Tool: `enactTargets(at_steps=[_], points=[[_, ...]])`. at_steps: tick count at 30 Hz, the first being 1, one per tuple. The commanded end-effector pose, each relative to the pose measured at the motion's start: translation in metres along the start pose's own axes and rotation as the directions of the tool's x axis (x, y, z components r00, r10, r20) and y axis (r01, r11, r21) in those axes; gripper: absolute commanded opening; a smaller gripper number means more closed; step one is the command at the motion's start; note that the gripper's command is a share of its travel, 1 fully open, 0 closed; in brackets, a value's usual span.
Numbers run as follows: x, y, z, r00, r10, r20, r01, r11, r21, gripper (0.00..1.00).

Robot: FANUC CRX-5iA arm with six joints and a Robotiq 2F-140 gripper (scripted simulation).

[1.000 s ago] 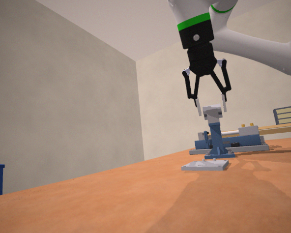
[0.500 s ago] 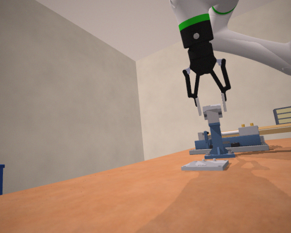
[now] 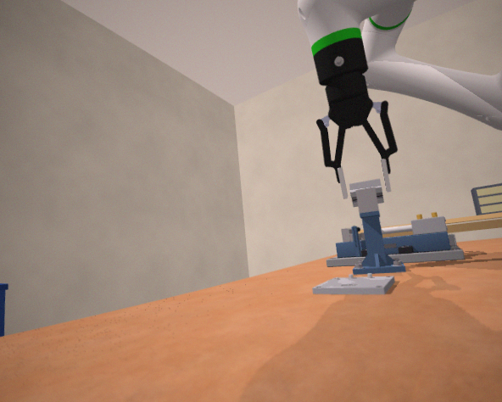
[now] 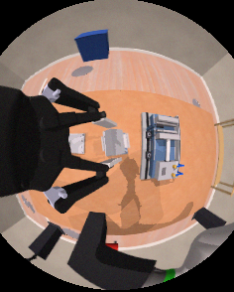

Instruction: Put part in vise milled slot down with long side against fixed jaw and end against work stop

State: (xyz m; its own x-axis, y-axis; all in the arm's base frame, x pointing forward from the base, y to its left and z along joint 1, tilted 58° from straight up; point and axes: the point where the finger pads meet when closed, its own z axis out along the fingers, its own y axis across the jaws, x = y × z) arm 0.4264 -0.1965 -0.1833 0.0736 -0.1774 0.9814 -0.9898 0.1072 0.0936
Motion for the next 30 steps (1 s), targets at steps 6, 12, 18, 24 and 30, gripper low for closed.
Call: enactTargets(at_steps=[6, 12, 18, 24, 30], points=[[0.0026, -0.0001, 0.0, 0.995, 0.0, 0.104, 0.0, 1.0, 0.001, 0.51], [0.0038, -0.0001, 0.0002, 0.988, 0.0, 0.152, 0.0, 1.0, 0.001, 0.51], [0.0057, -0.0001, 0.0005, 0.974, 0.0, 0.226, 0.0, 1.0, 0.001, 0.51], [0.0076, -0.0001, 0.0011, 0.953, 0.0, 0.302, 0.0, 1.0, 0.001, 0.51], [0.009, -0.0001, 0.0016, 0.935, -0.001, 0.354, 0.0, 1.0, 0.001, 0.51]])
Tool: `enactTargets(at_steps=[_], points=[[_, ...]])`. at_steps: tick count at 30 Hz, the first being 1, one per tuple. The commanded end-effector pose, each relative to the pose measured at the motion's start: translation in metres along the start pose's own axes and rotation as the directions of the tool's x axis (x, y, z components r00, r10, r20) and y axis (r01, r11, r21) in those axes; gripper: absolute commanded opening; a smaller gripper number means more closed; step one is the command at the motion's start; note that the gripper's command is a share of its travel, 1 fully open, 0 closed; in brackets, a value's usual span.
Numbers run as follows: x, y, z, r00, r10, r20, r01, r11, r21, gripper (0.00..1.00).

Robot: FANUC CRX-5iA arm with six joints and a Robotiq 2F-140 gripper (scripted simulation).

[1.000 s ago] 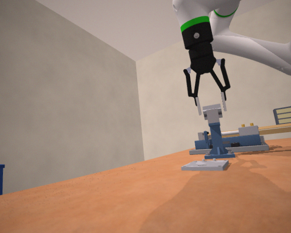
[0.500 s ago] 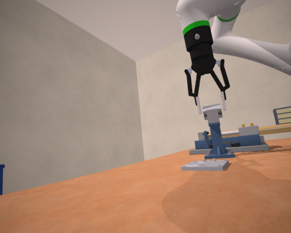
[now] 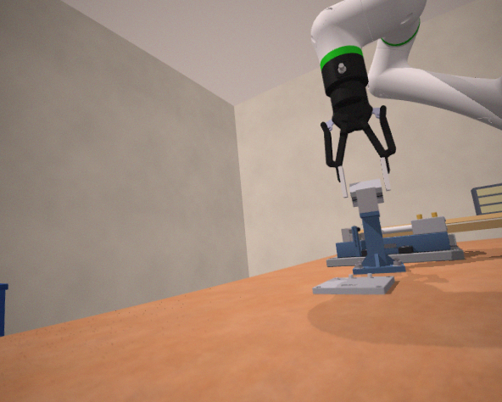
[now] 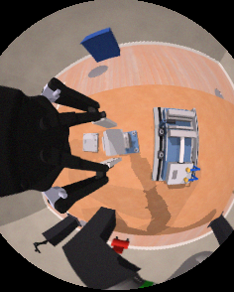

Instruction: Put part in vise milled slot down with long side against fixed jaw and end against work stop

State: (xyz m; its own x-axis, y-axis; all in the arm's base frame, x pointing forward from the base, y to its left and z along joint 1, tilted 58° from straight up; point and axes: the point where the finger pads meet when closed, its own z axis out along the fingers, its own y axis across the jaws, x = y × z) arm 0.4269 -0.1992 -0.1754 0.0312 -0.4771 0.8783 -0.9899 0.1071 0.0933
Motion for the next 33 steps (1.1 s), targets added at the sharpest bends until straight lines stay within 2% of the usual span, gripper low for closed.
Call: enactTargets(at_steps=[1, 11, 13, 14, 26, 33], points=[[0.001, 0.0, 0.0, 0.999, -0.001, 0.055, 0.001, 1.0, 0.0, 0.51], [0.005, 0.0, 0.0, 0.98, -0.001, 0.201, 0.001, 1.0, 0.0, 0.51], [0.005, 0.0, 0.0, 0.98, -0.001, 0.201, 0.001, 1.0, 0.0, 0.51], [0.005, 0.0, 0.001, 0.976, -0.001, 0.216, 0.001, 1.0, 0.0, 0.51], [0.01, 0.0, 0.002, 0.916, -0.001, 0.402, 0.001, 1.0, 0.0, 0.51], [0.012, 0.0, 0.003, 0.887, -0.001, 0.461, 0.001, 1.0, 0.0, 0.51]])
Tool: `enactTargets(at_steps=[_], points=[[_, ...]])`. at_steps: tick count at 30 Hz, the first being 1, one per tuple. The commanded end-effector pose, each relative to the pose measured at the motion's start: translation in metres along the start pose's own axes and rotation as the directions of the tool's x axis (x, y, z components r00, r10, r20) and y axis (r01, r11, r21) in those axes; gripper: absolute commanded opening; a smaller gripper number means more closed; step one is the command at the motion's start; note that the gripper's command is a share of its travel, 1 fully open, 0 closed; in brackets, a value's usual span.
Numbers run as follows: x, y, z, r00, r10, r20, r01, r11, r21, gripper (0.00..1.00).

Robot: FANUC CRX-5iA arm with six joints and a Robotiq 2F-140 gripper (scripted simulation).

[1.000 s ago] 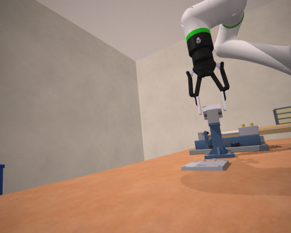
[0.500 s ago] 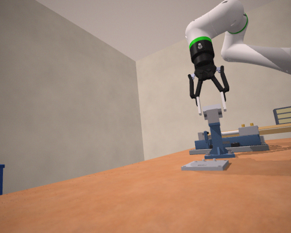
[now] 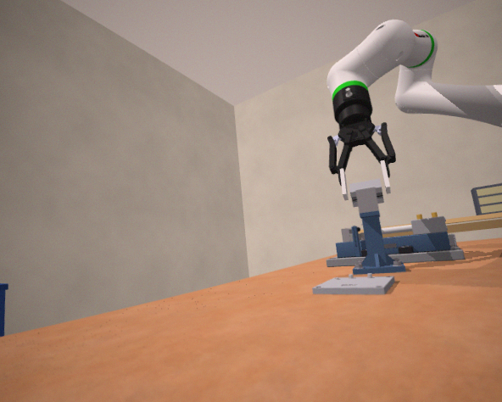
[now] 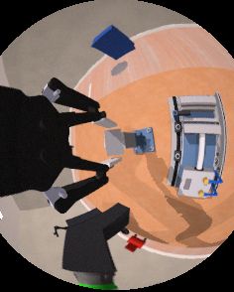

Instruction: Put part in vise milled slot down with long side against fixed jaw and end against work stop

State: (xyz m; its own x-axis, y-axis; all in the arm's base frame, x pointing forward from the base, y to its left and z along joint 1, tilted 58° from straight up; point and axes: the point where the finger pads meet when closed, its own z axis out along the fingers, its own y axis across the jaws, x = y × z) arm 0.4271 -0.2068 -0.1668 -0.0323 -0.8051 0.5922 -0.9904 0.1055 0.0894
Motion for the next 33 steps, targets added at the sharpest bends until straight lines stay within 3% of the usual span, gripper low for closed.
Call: enactTargets(at_steps=[1, 12, 33], points=[[0.0009, 0.0003, 0.0002, 0.999, -0.002, 0.048, 0.002, 1.0, -0.004, 0.51], [0.0037, 0.0002, 0.0004, 0.988, -0.001, 0.156, 0.002, 1.0, -0.004, 0.51], [0.0066, 0.0003, 0.0011, 0.964, -0.001, 0.267, 0.002, 1.0, -0.005, 0.51]])
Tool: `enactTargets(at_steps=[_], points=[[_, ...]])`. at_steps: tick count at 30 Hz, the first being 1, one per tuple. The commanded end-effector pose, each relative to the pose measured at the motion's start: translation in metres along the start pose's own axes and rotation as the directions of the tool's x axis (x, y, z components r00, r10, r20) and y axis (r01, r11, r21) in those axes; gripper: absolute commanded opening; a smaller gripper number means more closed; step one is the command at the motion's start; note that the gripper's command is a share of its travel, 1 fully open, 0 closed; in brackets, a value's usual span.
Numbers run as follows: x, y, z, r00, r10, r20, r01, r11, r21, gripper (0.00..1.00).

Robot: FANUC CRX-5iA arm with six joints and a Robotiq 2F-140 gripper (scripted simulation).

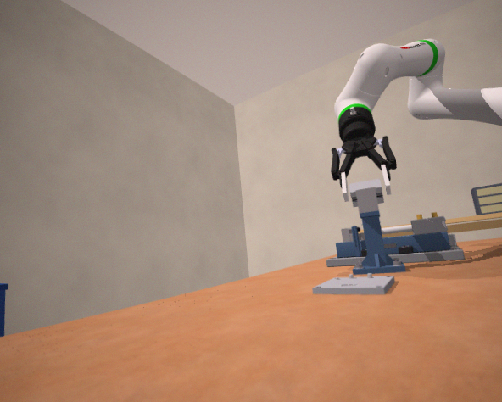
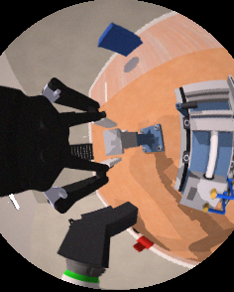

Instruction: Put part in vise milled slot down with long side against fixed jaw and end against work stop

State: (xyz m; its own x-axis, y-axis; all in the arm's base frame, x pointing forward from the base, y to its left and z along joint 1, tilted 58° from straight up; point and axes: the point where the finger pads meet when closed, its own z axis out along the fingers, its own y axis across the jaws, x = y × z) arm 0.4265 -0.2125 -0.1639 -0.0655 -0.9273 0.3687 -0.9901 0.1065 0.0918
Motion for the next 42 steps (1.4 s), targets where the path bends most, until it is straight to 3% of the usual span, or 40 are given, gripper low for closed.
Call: enactTargets(at_steps=[1, 13, 42], points=[[0.0004, 0.0, 0.0, 1.0, -0.001, 0.018, 0.001, 1.0, -0.002, 0.51], [0.0018, 0.0, 0.0, 0.997, -0.001, 0.072, 0.001, 1.0, -0.002, 0.51], [0.0034, 0.0, 0.0002, 0.991, 0.0, 0.134, 0.001, 1.0, -0.002, 0.51]])
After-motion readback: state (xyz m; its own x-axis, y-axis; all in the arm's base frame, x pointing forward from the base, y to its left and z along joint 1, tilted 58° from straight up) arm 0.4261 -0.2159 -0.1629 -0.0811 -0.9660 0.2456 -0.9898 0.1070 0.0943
